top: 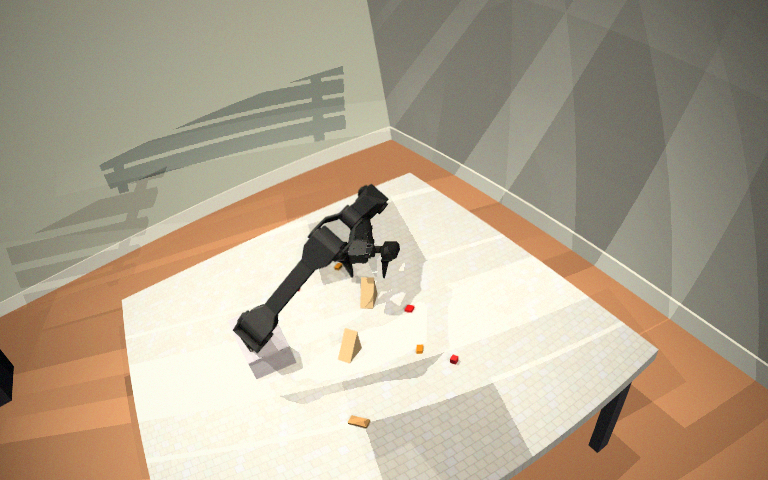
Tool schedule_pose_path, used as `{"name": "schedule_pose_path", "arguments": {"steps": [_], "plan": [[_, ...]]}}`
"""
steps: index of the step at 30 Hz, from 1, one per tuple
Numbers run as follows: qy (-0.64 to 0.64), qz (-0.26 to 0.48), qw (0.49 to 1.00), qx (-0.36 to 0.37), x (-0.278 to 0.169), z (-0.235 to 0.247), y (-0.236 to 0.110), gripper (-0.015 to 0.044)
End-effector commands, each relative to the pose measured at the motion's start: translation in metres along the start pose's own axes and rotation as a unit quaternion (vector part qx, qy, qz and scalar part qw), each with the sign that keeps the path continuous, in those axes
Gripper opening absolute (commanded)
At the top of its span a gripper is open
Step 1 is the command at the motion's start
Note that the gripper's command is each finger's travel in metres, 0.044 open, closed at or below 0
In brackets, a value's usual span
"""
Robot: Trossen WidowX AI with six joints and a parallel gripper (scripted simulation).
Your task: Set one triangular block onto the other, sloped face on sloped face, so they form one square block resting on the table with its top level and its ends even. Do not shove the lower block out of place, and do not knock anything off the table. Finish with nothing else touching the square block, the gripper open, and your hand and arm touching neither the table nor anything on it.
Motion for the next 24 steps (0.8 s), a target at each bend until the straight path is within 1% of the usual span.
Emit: {"name": "schedule_pose_path", "arguments": {"steps": [1, 24], "plan": [[-0.002, -0.002, 1.0, 0.001, 0.001, 0.0, 0.009, 0.044], [-0.002, -0.004, 1.0, 0.002, 0.005, -0.002, 0.047, 0.044]]}}
Point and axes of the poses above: the point midway between the two fingers, 35 mm back from their tips, its own y axis out along the fingers, its own z axis across the jaws, x = y × z, the point moved 5 cm from there along -y, back along the fingers, and after that the axes turned 8 degrees about -y, right-handed, at the moved point
